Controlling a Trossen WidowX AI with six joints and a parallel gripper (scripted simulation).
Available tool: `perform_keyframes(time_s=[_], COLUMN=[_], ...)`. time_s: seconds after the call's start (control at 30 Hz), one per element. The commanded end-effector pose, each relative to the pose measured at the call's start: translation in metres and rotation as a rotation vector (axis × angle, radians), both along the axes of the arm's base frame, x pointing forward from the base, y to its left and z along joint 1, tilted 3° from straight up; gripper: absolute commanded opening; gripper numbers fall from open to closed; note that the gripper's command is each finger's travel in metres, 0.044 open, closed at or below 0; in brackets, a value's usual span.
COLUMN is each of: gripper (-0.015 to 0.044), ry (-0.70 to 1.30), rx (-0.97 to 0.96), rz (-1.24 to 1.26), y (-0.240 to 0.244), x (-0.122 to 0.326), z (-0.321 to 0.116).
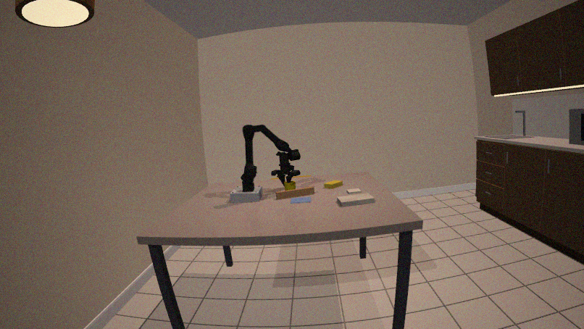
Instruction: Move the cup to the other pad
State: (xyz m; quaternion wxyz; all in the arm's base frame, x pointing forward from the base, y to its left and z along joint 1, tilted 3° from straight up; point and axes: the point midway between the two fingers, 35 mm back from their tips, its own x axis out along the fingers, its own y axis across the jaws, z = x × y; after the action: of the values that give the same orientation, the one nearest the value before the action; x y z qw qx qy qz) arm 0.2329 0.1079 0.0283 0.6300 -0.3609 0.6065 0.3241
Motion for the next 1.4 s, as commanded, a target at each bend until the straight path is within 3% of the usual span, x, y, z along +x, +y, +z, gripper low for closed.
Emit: perform_keyframes(time_s=[0.0, 1.17, 1.37], gripper=[0.0147, 0.0147, 0.0304], ry=[0.0, 0.003, 0.006], rx=[0.0, -0.005, -0.003], rz=[0.0, -0.002, 0.002], y=[0.0, 0.003, 0.003], x=[0.0, -0.005, -0.004], z=[0.002, 0.049, 0.045])
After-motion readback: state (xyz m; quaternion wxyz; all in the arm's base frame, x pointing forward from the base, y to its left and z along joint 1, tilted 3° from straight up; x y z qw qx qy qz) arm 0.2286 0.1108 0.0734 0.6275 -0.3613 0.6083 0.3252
